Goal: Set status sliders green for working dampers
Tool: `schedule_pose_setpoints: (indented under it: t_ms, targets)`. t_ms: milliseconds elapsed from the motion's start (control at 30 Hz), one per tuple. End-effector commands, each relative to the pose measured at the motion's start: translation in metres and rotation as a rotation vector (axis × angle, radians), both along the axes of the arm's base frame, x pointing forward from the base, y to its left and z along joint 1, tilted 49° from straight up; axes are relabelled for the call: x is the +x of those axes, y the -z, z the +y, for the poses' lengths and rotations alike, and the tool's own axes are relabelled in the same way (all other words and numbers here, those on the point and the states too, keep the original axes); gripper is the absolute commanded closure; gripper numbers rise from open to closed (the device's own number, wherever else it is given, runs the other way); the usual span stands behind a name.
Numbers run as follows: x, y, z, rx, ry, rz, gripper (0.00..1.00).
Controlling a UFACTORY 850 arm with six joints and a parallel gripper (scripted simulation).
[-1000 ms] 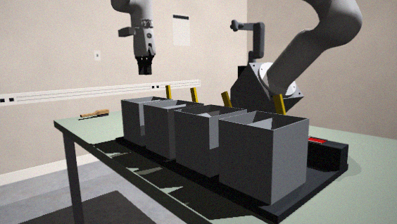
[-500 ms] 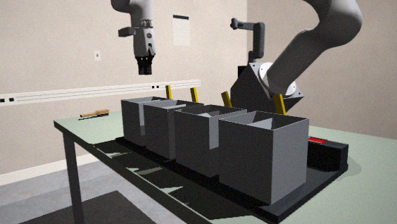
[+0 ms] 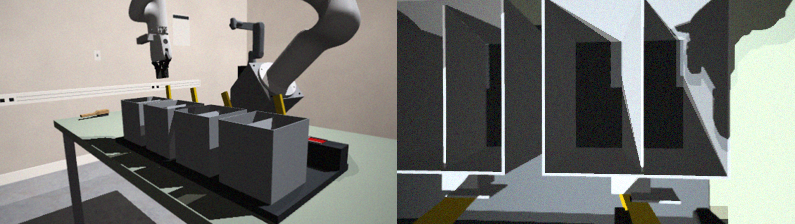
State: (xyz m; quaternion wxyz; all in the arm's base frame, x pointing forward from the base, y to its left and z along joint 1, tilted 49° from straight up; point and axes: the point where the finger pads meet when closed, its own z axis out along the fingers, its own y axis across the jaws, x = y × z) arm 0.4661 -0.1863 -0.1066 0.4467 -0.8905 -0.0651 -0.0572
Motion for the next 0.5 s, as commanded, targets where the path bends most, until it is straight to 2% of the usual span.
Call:
schedule_pose_setpoints:
  t_ms: [0, 467]
  targets:
    - [-0.0219, 0.009, -0.0033, 0.018, -0.003, -0.003, 0.61]
    - [-0.0232, 0.0096, -0.0033, 0.019, -0.004, -0.003, 0.61]
